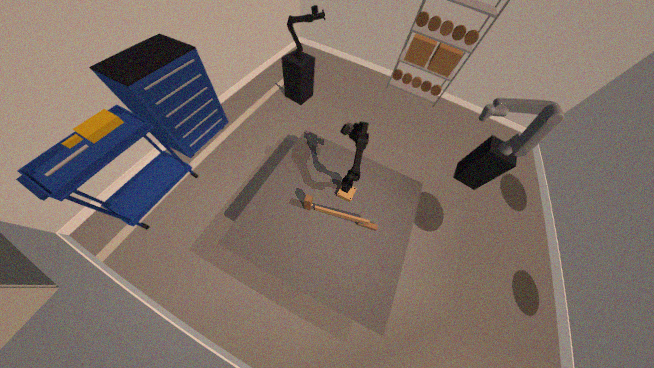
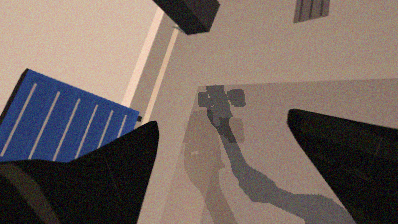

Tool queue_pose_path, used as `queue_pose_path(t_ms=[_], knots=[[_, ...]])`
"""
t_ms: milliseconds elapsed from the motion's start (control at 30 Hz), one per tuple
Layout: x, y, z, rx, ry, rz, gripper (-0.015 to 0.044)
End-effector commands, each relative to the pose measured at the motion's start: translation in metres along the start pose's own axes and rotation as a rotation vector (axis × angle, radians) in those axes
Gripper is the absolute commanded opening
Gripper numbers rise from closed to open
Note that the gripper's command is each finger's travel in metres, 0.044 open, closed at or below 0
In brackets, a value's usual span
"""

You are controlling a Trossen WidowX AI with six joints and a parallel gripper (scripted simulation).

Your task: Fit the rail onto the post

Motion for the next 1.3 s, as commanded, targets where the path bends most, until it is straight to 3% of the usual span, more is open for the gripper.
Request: queue_pose_path(t_ms=[0, 300, 700, 967, 1267], knots=[[-0.001, 0.0, 0.0, 0.004, 0.001, 0.003, 0.0426], [-0.047, -0.039, 0.019, 0.361, 0.09, 0.253, 0.044], [-0.091, -0.162, 0.048, 1.033, 0.356, 0.627, 0.044], [-0.079, -0.265, 0.046, 1.498, 0.617, 0.816, 0.044], [-0.027, -0.373, 0.01, 2.022, 1.02, 0.947, 0.044]])
Point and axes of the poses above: the point midway between the two fingers, 35 mm back from their tips, its own x axis back along the fingers, its own z axis across the jaws, y = z × x, the point moved 5 cm from there along x, back along the fingers, and after that the axes turned 15 degrees about -x, right-handed, at the moved point
